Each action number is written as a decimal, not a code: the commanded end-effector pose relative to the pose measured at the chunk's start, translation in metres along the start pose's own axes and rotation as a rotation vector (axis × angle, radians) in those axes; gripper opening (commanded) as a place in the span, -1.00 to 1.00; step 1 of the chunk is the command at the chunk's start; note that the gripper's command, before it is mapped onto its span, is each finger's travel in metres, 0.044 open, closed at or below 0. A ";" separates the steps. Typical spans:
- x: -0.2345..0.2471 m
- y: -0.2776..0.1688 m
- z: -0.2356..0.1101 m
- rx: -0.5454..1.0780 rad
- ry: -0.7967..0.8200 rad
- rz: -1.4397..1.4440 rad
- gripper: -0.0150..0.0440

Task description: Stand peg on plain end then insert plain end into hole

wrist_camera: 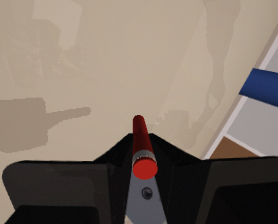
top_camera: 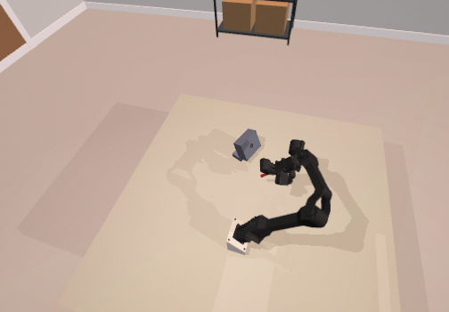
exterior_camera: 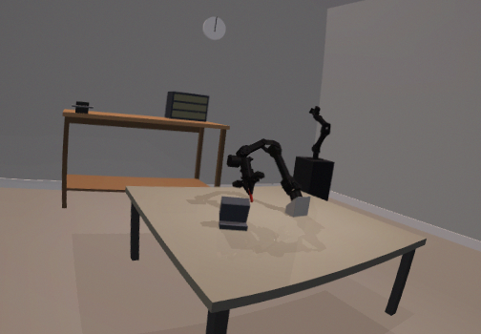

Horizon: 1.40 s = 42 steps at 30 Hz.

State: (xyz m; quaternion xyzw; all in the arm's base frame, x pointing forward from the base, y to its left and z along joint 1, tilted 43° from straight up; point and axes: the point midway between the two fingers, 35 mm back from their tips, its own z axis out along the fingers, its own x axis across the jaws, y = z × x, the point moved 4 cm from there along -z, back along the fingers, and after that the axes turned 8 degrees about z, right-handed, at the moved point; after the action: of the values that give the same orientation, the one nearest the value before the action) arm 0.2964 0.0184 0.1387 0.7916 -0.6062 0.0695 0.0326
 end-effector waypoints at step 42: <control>0.024 -0.069 0.001 0.320 -0.364 0.081 -0.49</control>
State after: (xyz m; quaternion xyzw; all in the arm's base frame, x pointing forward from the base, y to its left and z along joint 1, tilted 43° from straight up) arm 0.3632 0.0139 0.1417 0.7623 -0.6189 0.0221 -0.1884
